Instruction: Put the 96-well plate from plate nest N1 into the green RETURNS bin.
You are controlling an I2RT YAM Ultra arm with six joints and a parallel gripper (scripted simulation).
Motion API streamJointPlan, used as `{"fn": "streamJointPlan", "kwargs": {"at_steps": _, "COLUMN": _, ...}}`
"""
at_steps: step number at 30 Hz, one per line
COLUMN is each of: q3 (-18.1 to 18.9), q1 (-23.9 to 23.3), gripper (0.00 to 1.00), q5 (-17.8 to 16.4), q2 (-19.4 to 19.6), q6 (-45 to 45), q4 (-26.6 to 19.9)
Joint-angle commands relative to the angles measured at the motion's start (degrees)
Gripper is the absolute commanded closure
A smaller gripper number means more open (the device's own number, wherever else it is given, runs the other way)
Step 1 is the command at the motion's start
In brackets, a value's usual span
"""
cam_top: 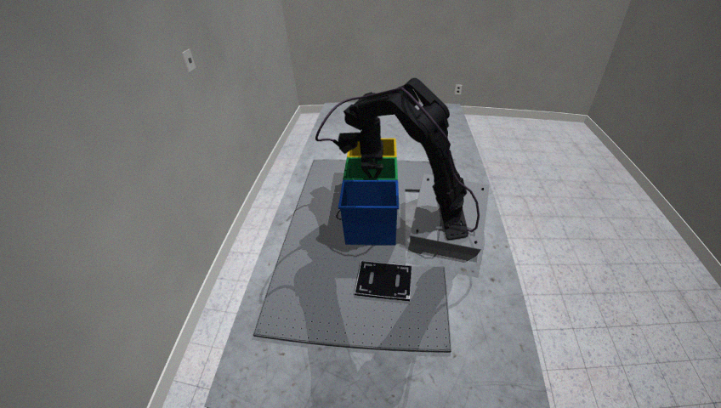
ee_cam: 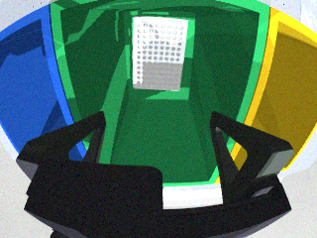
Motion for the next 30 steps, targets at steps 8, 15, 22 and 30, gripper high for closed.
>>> {"fn": "streamJointPlan", "kwargs": {"at_steps": 8, "q3": 2.19, "q1": -0.91, "gripper": 0.01, "q5": -0.69, "q2": -0.50, "q6": 0.52, "q4": -0.30}}
{"fn": "streamJointPlan", "kwargs": {"at_steps": 15, "q3": 2.19, "q1": -0.91, "gripper": 0.01, "q5": -0.69, "q2": -0.50, "q6": 0.52, "q4": -0.30}}
{"fn": "streamJointPlan", "kwargs": {"at_steps": 22, "q3": 2.19, "q1": -0.91, "gripper": 0.18, "q5": -0.69, "q2": -0.50, "q6": 0.52, "q4": -0.30}}
{"fn": "streamJointPlan", "kwargs": {"at_steps": 30, "q3": 2.19, "q1": -0.91, "gripper": 0.18, "q5": -0.69, "q2": -0.50, "q6": 0.52, "q4": -0.30}}
